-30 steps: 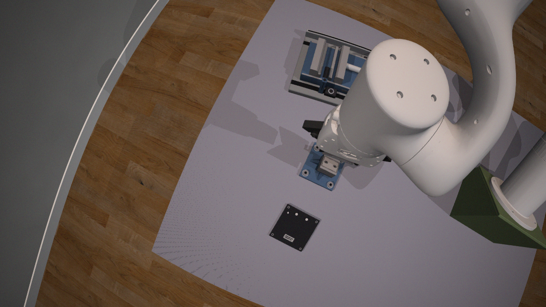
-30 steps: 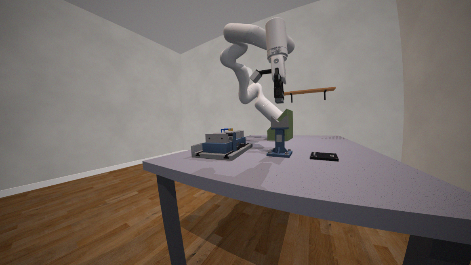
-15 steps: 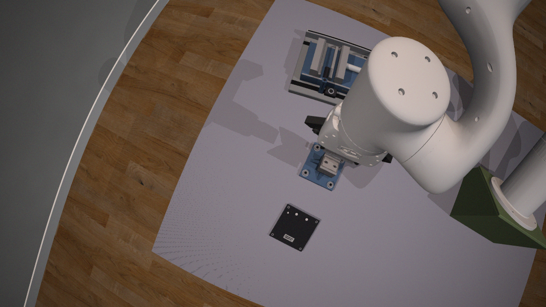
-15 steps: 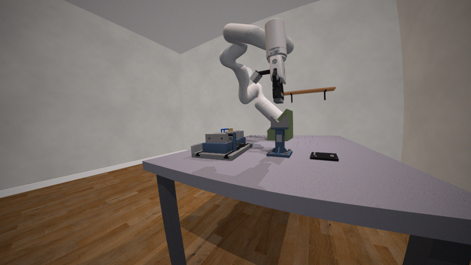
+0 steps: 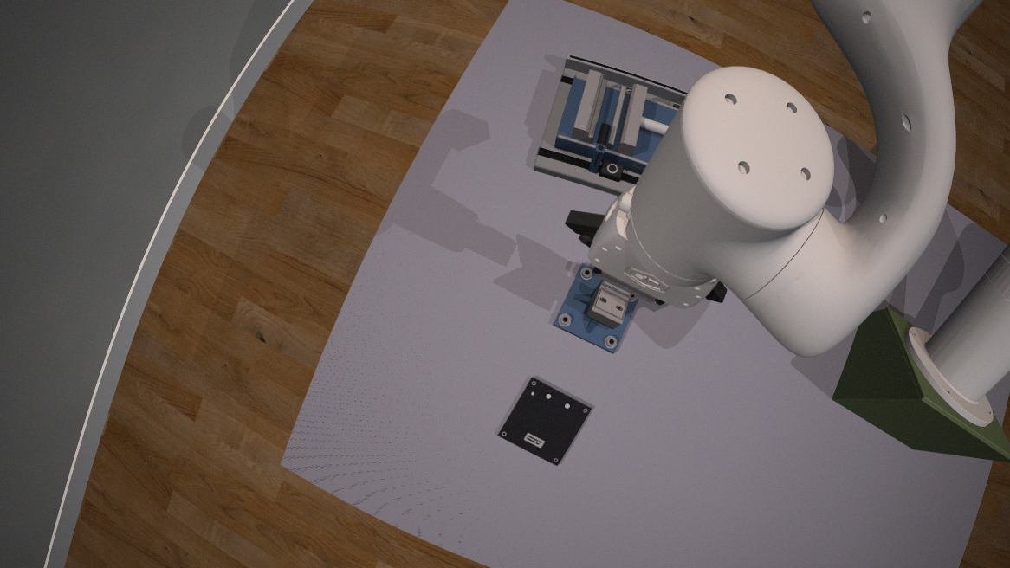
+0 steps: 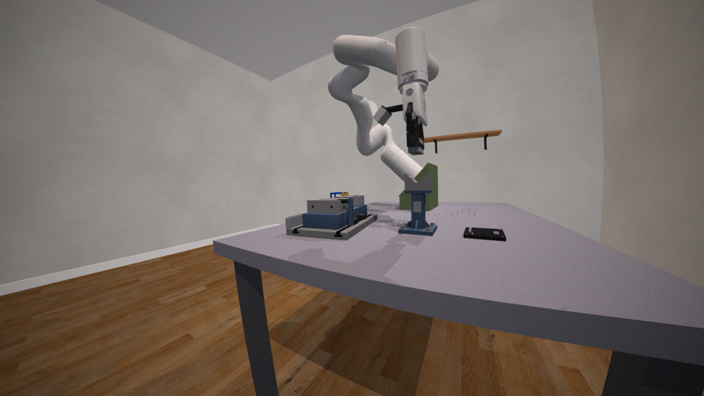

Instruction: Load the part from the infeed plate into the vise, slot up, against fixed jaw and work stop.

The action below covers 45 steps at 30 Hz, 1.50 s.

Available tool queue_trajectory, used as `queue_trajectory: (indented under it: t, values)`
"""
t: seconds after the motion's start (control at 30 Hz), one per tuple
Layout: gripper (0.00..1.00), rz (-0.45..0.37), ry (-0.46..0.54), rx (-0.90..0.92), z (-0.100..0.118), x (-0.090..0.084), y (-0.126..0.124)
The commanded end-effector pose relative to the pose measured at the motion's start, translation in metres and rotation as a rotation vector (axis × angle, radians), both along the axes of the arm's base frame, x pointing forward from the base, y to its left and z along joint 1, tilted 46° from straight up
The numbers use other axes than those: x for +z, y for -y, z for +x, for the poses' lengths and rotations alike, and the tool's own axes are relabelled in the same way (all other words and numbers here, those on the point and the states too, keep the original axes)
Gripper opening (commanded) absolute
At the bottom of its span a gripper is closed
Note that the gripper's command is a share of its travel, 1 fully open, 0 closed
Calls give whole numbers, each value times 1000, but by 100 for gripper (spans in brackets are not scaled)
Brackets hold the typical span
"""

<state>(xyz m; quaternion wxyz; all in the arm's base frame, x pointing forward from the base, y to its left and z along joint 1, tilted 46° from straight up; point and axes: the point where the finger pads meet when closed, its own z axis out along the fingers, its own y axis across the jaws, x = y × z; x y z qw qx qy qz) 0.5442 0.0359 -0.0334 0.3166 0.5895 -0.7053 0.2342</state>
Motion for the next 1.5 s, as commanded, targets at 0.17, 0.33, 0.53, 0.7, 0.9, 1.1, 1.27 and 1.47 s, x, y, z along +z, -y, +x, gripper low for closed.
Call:
queue_trajectory:
  t: [0.17,0.33,0.53,0.7,0.9,1.1,1.27,1.47]
  values:
    - [0,0,5,-3,1,1,-1]
    - [0,0,5,-3,1,1,-1]
    - [0,0,5,-3,1,1,-1]
    - [0,0,5,-3,1,1,-1]
    - [0,1,5,-3,1,1,-1]
    - [0,7,7,-3,1,1,0]
    - [0,21,9,-4,0,1,0]
    - [0,39,13,-4,0,1,0]
